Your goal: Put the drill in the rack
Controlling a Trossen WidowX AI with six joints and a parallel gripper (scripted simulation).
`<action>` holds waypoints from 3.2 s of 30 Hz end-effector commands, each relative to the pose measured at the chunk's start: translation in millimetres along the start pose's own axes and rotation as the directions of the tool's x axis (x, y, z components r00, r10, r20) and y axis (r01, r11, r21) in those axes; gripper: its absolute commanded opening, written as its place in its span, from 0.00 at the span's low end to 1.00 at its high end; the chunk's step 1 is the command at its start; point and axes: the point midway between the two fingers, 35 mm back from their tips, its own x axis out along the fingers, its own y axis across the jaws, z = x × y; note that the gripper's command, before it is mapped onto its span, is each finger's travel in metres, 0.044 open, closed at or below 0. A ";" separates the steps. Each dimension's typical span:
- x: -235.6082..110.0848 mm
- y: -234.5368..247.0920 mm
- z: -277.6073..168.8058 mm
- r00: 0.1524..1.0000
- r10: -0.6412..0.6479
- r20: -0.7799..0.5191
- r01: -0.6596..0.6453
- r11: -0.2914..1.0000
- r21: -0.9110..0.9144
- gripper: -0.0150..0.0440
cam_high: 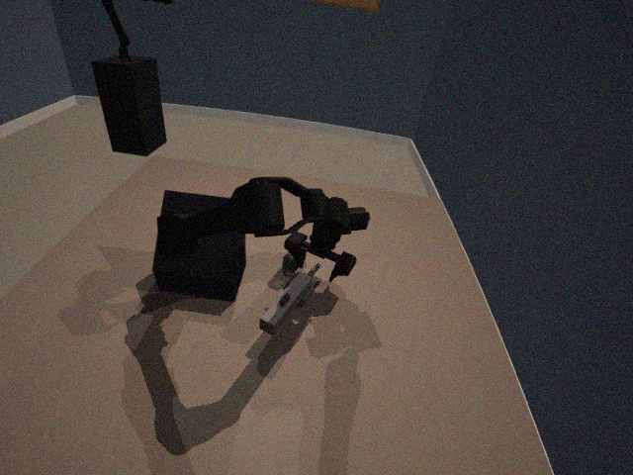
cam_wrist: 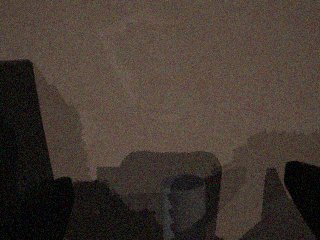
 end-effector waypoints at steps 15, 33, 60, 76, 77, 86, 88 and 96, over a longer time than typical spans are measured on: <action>2.2 0.3 -6.6 1.000 0.002 -0.005 -0.002 1.000 -0.003 1.00; 4.1 0.9 -10.3 1.000 0.002 -0.005 -0.002 1.000 -0.003 1.00; 4.5 0.8 -11.3 1.000 0.001 0.002 -0.001 1.000 0.001 0.73; 4.1 1.1 -11.3 1.000 0.001 0.001 -0.001 1.000 0.000 0.25; 3.4 1.8 -11.2 1.000 0.001 -0.003 -0.001 1.000 -0.002 0.25; 1.3 3.6 -11.1 1.000 0.002 -0.005 -0.002 1.000 -0.003 0.25; 2.1 3.4 -9.6 1.000 0.002 -0.005 -0.002 1.000 -0.003 0.25; 3.7 2.9 -1.1 1.000 0.002 -0.004 -0.002 1.000 -0.003 0.25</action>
